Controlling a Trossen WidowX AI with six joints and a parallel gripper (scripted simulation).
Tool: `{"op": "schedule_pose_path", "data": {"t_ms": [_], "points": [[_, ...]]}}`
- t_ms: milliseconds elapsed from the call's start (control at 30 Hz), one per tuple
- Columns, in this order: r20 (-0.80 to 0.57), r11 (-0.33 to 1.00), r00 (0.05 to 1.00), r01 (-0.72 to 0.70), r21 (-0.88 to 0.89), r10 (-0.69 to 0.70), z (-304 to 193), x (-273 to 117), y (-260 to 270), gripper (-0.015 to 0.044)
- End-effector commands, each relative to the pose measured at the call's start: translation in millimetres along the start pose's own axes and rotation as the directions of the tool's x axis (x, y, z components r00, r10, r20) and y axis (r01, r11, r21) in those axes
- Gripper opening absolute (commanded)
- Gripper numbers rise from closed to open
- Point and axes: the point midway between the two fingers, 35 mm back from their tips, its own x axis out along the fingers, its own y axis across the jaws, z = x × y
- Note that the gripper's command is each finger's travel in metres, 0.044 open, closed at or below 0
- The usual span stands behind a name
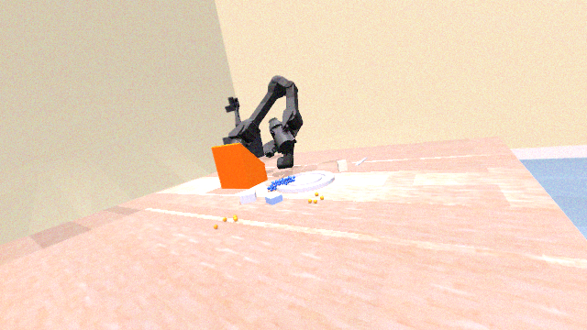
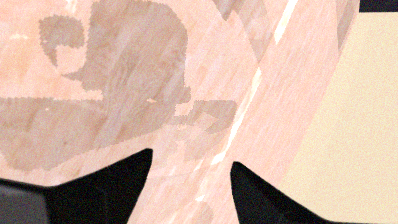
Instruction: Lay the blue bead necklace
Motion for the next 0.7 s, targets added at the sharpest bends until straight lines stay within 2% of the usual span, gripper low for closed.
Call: {"op": "schedule_pose_path", "data": {"t_ms": [0, 333, 667], "points": [[0.013, 0.576, 0.989, -0.076, -0.814, 0.149, -12.1, -31.3, 39.9, 0.025], [0.014, 0.121, 0.973, -0.015, -0.993, 0.228, -13.7, -49.4, 60.4, 0.025], [0.012, -0.339, 0.95, 0.122, -0.933, 0.311, -14.3, -69.5, 81.0, 0.025]]}}
